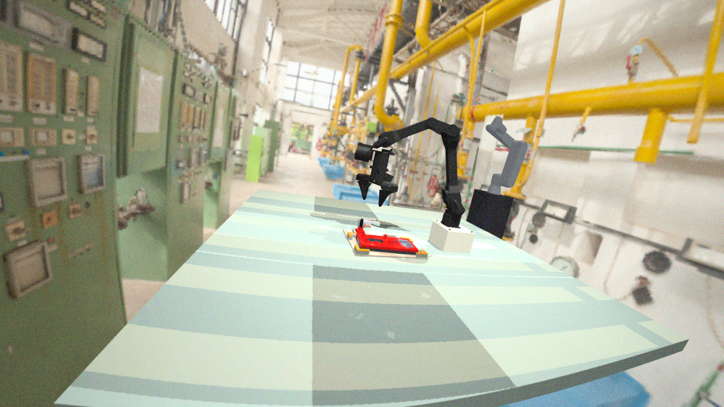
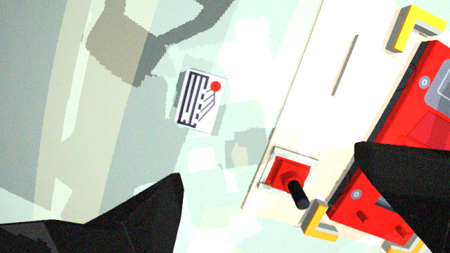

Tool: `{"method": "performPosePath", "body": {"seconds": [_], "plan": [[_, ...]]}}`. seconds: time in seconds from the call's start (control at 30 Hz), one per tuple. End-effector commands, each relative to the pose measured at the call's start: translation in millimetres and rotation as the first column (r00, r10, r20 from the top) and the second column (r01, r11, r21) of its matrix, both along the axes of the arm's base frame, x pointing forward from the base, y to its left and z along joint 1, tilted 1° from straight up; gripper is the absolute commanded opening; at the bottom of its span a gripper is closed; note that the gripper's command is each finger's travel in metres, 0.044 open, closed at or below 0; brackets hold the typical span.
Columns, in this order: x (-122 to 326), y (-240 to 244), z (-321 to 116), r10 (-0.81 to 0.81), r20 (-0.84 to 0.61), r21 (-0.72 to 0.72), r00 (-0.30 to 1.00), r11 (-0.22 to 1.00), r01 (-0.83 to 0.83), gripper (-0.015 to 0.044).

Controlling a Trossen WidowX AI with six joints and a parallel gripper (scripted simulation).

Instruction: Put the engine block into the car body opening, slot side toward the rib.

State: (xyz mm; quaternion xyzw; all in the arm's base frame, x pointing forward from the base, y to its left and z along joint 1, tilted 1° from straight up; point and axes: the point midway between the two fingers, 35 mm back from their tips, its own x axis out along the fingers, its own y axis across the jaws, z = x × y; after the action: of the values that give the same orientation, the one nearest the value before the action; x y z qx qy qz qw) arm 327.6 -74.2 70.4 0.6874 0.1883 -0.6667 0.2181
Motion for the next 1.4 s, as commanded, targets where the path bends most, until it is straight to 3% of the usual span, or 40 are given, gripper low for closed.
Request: {"method": "performPosePath", "body": {"seconds": [0.0, 0.3, 0.57, 0.7, 1.37], "plan": [[4, -19, -6, -0.162, -0.001, 0.017, 0.987, 0.987, 0.162, 0.044], [5, -53, -20, -0.435, -0.02, 0.037, 0.9, 0.9, 0.435, 0.044], [5, -54, -23, -0.44, -0.021, 0.037, 0.898, 0.897, 0.44, 0.044], [4, -53, -55, -0.44, -0.021, 0.037, 0.898, 0.897, 0.44, 0.044], [3, -52, -78, -0.44, -0.021, 0.037, 0.898, 0.897, 0.44, 0.044]]}}
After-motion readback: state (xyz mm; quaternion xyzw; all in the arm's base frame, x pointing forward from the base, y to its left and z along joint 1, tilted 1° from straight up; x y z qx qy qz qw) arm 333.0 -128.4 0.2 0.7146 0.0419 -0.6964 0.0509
